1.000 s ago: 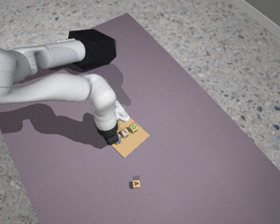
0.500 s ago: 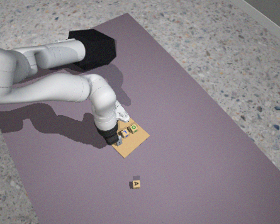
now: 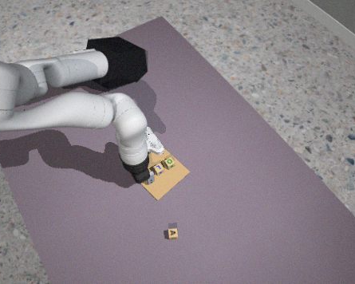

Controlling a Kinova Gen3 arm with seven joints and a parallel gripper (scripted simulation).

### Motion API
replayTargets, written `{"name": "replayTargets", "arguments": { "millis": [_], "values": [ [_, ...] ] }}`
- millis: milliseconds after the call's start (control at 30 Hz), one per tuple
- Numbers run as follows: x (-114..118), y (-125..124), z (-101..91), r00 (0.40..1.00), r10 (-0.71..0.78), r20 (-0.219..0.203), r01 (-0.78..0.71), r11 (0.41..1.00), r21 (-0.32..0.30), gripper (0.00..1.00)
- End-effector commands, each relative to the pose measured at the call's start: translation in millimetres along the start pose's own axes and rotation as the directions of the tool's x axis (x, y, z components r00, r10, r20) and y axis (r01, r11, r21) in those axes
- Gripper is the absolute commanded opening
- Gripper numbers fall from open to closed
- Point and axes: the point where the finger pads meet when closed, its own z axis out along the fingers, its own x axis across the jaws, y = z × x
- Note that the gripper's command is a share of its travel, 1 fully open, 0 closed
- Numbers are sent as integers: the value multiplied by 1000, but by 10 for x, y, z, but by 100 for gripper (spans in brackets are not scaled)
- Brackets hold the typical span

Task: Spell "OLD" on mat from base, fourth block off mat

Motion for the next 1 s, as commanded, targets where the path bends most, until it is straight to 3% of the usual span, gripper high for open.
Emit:
{"name": "replayTargets", "arguments": {
  "millis": [0,500,867,900,967],
  "values": [
    [16,-14,-27,1000,1,-5,-1,1000,5,79],
    [13,-10,-732,1000,1,-5,-1,1000,5,79],
    [12,-10,-879,1000,1,-5,-1,1000,5,79],
    [12,-10,-879,1000,1,-5,-1,1000,5,100],
    [12,-10,-879,1000,1,-5,-1,1000,5,100]
  ]
}}
